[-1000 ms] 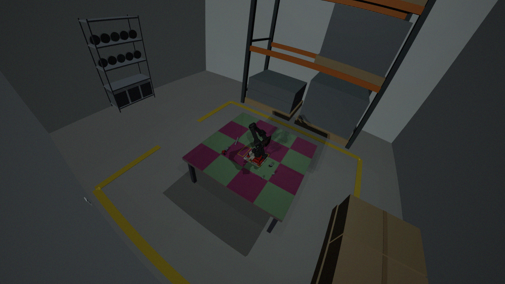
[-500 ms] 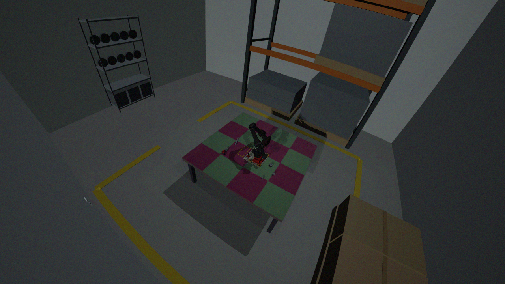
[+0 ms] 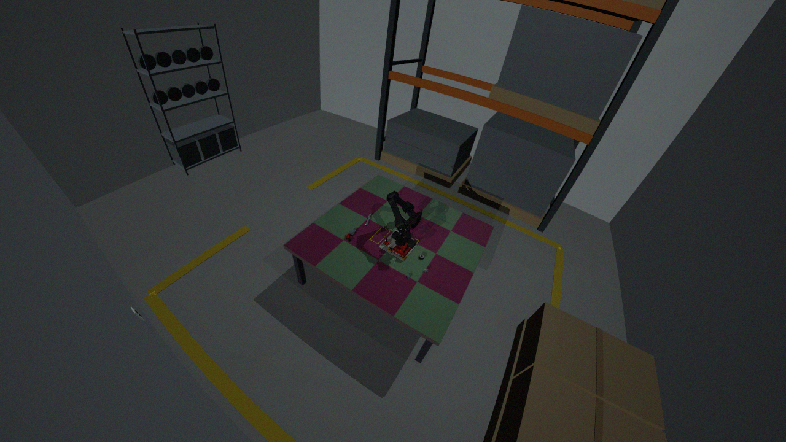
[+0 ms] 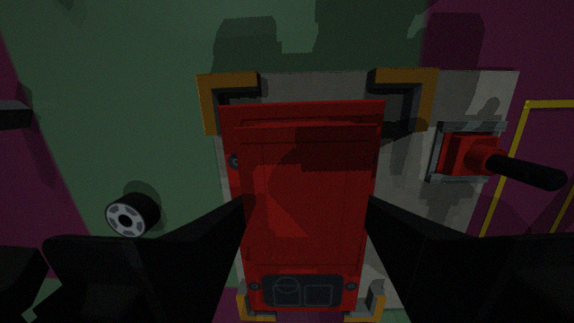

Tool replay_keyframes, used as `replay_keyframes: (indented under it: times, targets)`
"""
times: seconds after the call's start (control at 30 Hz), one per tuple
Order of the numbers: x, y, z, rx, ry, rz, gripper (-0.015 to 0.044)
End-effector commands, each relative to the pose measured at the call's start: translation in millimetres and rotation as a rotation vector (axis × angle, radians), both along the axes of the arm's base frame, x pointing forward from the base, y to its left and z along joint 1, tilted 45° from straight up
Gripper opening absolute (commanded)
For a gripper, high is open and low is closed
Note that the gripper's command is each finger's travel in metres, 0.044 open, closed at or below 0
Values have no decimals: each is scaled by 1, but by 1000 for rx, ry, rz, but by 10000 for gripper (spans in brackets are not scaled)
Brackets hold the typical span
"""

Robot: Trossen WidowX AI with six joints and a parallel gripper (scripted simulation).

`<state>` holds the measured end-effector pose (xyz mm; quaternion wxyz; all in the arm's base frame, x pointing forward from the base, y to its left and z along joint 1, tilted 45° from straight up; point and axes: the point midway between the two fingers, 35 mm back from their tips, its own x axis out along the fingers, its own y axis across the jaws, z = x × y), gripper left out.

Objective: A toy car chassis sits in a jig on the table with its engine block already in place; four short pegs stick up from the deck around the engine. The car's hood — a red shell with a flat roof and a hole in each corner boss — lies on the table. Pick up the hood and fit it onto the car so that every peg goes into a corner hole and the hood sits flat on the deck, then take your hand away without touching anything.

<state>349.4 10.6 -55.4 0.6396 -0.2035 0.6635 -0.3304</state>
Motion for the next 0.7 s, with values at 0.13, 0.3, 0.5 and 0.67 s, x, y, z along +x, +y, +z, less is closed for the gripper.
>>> replay_keyframes:
  times: [0.13,0.3,0.5,0.67]
  targets:
    - [0,0,0,0,0,0,157]
    - [0,0,0,0,0,0,289]
    - [0,0,0,0,0,0,440]
    - [4,15,14,2,-1,1,440]
